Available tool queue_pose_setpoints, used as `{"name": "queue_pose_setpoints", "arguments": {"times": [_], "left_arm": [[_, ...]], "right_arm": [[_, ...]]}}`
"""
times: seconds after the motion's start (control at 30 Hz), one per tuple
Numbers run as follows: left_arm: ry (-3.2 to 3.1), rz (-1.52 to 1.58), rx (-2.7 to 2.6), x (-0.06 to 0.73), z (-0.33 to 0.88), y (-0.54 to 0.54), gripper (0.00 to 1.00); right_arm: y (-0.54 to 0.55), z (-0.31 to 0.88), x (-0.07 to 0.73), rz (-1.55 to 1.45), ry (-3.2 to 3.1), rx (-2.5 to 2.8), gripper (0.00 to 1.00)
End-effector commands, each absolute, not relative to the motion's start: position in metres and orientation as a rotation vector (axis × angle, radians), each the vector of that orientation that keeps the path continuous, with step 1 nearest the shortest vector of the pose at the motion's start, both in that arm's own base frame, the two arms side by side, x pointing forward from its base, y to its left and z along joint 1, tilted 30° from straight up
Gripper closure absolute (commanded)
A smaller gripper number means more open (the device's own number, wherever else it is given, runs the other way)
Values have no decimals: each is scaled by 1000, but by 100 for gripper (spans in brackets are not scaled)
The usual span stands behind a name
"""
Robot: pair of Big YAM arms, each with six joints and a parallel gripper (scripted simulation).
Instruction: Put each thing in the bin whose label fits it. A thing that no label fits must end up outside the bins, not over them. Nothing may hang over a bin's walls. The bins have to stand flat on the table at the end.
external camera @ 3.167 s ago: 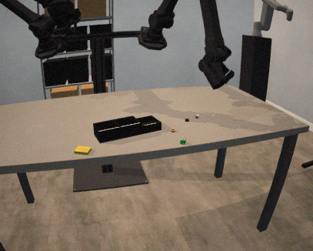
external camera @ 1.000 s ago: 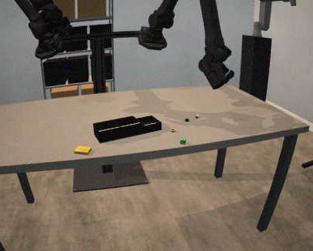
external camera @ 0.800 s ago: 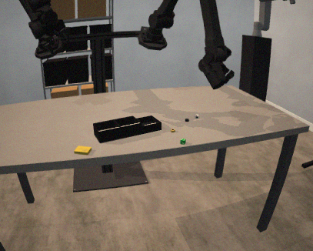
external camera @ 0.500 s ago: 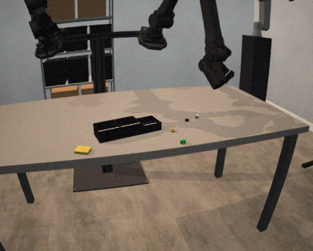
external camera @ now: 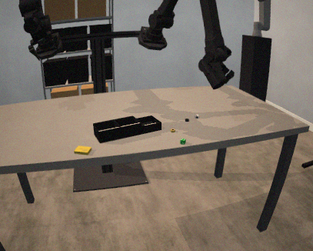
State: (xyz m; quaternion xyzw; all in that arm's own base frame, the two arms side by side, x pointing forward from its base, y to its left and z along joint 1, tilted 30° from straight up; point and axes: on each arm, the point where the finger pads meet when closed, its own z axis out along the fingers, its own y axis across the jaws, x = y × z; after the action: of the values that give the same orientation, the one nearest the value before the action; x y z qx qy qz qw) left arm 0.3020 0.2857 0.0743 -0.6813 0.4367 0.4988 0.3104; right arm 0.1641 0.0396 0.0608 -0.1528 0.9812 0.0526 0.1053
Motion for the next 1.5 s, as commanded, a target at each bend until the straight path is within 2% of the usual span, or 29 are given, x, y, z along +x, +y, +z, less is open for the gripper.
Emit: {"name": "queue_pose_setpoints", "arguments": {"times": [0.0, 0.87, 1.47], "left_arm": [[1148, 1313, -1800, 302, 77, 286, 0], [1148, 1313, -1800, 302, 77, 286, 0], [1148, 1313, -1800, 302, 77, 286, 0]], "right_arm": [[31, 63, 169, 148, 2877, -360, 0], [-33, 63, 169, 80, 2882, 183, 0], [-53, 63, 164, 58, 2864, 354, 0]]}}
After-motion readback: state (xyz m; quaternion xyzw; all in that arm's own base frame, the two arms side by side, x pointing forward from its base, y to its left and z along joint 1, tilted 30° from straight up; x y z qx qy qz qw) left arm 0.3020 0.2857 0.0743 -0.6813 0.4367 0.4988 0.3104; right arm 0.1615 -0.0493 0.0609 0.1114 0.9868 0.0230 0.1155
